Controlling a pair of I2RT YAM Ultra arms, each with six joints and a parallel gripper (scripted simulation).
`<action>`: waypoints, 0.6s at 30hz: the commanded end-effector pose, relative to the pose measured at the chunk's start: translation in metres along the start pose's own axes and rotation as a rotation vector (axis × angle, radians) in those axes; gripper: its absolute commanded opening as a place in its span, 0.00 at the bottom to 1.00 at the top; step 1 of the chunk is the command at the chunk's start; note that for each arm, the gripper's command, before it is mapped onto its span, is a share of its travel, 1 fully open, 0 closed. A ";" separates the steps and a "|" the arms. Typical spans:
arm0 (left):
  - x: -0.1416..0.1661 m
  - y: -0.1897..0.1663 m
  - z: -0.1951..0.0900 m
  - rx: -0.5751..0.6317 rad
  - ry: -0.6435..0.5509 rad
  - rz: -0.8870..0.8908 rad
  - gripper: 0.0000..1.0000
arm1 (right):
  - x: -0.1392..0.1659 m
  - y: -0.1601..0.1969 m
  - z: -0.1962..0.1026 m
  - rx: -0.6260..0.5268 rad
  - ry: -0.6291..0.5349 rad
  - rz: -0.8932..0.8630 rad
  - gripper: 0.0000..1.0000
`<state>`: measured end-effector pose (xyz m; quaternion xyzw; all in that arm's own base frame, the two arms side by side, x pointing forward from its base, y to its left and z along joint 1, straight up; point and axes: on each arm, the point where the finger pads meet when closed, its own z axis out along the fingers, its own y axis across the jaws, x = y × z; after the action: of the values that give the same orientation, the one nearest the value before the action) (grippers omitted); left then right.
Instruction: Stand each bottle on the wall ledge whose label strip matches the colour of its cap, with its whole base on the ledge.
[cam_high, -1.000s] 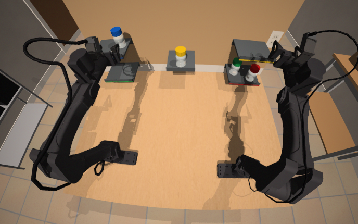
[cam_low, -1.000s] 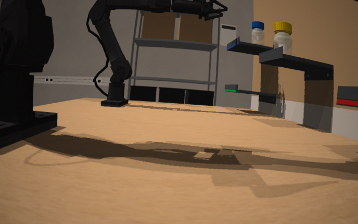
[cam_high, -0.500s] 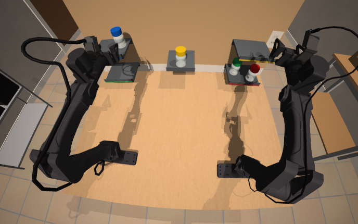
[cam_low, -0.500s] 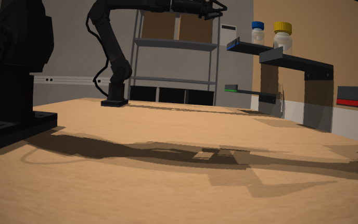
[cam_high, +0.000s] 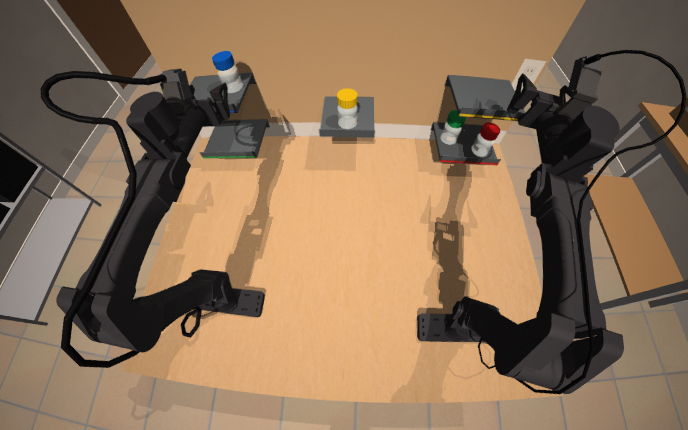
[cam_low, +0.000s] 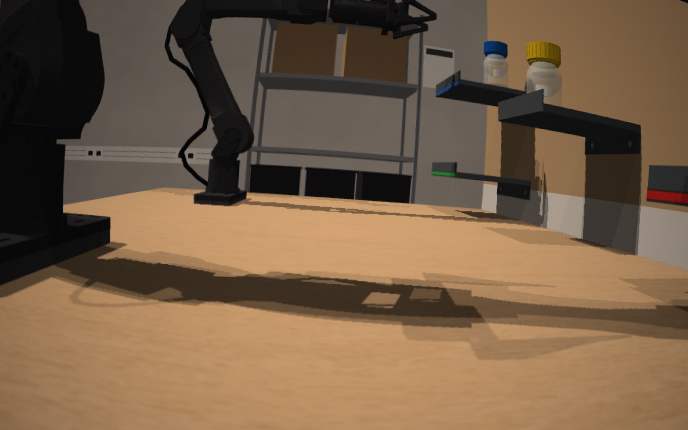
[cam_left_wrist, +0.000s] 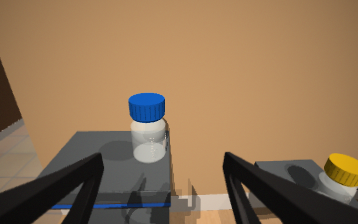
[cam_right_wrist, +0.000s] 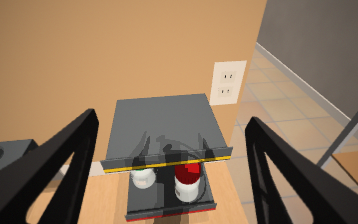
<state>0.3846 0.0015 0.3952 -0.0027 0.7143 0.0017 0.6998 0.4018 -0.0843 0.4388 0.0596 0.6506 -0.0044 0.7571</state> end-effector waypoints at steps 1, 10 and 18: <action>-0.017 0.000 -0.004 0.006 -0.034 0.001 0.87 | -0.013 0.009 -0.010 0.042 -0.056 -0.019 1.00; -0.017 0.000 -0.004 0.006 -0.034 0.001 0.87 | 0.028 0.115 -0.017 -0.044 -0.058 0.016 1.00; -0.017 0.000 -0.004 0.006 -0.034 0.001 0.87 | 0.053 0.212 -0.030 -0.187 -0.045 0.053 1.00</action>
<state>0.3846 0.0015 0.3952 -0.0027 0.7143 0.0016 0.6998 0.3930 0.1265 0.3948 -0.0201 0.6486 0.0947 0.7550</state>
